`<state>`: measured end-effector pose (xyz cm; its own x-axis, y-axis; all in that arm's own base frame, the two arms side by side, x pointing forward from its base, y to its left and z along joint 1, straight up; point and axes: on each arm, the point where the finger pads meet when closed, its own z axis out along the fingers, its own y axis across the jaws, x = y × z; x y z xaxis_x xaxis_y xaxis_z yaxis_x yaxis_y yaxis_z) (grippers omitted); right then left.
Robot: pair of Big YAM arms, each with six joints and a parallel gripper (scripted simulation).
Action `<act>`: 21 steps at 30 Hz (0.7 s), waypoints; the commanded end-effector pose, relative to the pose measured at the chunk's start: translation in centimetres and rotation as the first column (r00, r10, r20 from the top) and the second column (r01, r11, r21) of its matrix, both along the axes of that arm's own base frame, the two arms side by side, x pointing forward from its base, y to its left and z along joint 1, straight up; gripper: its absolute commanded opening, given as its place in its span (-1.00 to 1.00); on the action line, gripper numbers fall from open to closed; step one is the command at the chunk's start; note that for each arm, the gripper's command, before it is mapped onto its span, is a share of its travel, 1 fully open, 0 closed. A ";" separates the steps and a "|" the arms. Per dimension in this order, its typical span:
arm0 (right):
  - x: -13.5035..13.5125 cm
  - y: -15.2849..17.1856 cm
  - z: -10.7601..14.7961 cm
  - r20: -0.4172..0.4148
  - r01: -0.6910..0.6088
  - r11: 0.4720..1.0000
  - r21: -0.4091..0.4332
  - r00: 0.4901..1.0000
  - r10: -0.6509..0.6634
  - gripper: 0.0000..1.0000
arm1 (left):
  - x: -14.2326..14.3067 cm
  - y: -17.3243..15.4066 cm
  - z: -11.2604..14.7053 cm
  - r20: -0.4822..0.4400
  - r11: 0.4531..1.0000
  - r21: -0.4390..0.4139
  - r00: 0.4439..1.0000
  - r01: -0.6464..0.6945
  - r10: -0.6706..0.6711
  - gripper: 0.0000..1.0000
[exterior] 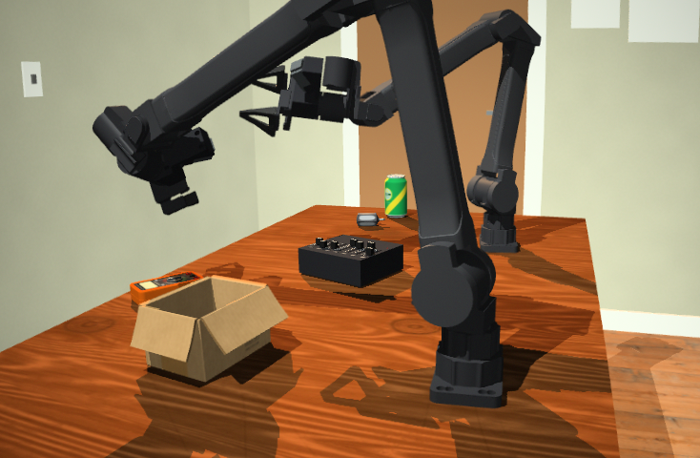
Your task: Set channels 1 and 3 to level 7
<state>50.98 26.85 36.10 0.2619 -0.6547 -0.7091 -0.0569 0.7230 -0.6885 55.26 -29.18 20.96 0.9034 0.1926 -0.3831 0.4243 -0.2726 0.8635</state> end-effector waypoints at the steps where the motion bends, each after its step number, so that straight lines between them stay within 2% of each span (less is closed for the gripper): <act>1: 0.0 0.0 0.6 0.010 0.000 1.000 0.006 1.000 0.000 1.00 | 0.1 0.0 0.7 0.013 1.000 -0.004 1.000 0.000 0.000 1.00; 17: 0.0 0.0 0.6 0.010 0.000 1.000 0.006 1.000 0.000 1.00 | 0.1 0.0 0.7 0.013 1.000 -0.004 1.000 0.000 0.000 1.00; 18: 0.3 0.2 2.2 0.035 0.000 1.000 0.023 0.999 0.000 1.00 | 0.8 -0.2 1.8 0.040 1.000 -0.010 0.999 0.000 0.000 1.00; 21: 0.3 0.2 2.2 0.035 0.000 1.000 0.023 0.999 0.000 1.00 | 0.8 0.0 1.9 0.039 1.000 -0.010 0.999 -0.004 0.005 1.00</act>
<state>50.98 26.85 36.10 0.2619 -0.6547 -0.7091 -0.0569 0.7230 -0.6885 55.26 -29.18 20.96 0.9034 0.1926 -0.3831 0.4243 -0.2726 0.8635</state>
